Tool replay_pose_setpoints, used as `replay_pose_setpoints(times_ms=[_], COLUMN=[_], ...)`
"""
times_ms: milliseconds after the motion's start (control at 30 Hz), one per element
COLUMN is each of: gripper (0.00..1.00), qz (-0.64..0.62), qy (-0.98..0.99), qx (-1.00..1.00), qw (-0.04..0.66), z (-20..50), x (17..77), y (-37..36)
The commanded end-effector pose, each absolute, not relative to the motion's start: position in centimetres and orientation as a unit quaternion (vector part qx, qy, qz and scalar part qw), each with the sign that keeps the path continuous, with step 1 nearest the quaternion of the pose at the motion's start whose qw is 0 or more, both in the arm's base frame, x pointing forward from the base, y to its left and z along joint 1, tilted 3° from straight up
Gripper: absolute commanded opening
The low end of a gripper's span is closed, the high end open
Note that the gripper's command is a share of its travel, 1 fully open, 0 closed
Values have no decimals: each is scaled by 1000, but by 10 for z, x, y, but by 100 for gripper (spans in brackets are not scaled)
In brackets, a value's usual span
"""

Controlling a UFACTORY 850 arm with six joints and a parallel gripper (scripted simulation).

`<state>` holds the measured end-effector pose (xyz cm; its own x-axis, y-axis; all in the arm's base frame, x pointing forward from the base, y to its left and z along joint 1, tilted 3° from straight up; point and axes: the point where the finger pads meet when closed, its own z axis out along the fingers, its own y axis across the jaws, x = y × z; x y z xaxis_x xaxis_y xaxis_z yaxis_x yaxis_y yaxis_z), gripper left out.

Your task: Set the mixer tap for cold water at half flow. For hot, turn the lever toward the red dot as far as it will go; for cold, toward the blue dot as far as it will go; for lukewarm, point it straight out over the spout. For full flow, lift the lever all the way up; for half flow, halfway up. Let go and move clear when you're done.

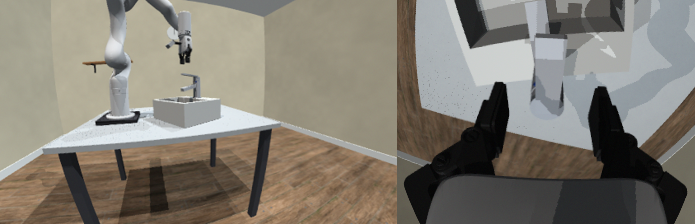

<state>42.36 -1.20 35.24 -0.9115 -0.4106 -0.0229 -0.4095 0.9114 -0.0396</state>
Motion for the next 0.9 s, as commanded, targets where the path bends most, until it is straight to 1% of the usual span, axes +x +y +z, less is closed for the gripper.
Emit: replay_pose_setpoints(times_ms=[0,867], gripper=[68,68], qz=[-17,-17], qy=[977,977], qx=[-210,-210], qw=[16,16], z=[350,320], x=[424,426], y=[-12,-12])
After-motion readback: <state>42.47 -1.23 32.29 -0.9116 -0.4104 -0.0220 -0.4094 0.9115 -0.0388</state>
